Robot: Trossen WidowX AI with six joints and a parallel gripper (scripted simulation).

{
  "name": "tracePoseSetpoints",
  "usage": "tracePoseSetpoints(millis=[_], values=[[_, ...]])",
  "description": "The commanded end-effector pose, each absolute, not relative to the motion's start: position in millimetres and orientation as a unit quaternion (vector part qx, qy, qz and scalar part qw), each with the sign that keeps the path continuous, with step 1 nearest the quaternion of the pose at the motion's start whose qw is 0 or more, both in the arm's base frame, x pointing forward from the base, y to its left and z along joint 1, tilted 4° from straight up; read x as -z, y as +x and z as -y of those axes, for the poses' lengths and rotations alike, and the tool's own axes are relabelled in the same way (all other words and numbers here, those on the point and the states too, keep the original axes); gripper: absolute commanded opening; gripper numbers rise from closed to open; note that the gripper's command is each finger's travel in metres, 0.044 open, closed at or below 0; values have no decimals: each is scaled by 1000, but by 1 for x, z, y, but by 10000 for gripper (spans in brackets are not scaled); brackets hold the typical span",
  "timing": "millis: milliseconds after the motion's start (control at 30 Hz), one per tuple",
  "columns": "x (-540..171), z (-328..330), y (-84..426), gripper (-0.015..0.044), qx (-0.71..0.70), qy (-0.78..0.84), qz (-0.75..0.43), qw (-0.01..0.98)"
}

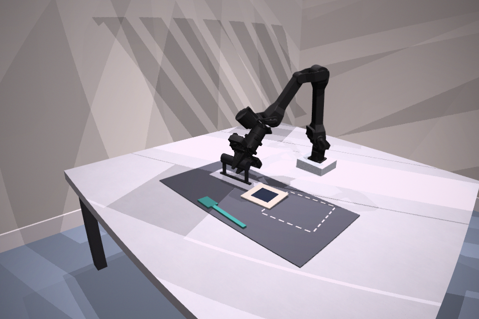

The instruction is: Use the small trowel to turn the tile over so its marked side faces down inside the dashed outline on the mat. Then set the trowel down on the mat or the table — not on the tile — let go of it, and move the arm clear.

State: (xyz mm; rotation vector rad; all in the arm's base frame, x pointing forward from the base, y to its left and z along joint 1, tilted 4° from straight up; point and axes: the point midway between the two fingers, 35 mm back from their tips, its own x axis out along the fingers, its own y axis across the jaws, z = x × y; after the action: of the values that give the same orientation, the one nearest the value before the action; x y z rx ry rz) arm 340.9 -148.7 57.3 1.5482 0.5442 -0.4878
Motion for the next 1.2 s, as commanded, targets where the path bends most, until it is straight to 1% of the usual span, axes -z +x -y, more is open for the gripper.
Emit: tracePoseSetpoints(millis=[0,133,233,500,833,1167], values=[[-87,153,344,0,208,681,-230,664],[-110,152,340,0,207,681,-230,664],[-111,152,340,0,207,681,-230,664],[-103,153,372,0,199,640,-233,705],[-101,154,373,0,199,639,-233,706],[-85,154,376,0,199,639,-233,706]])
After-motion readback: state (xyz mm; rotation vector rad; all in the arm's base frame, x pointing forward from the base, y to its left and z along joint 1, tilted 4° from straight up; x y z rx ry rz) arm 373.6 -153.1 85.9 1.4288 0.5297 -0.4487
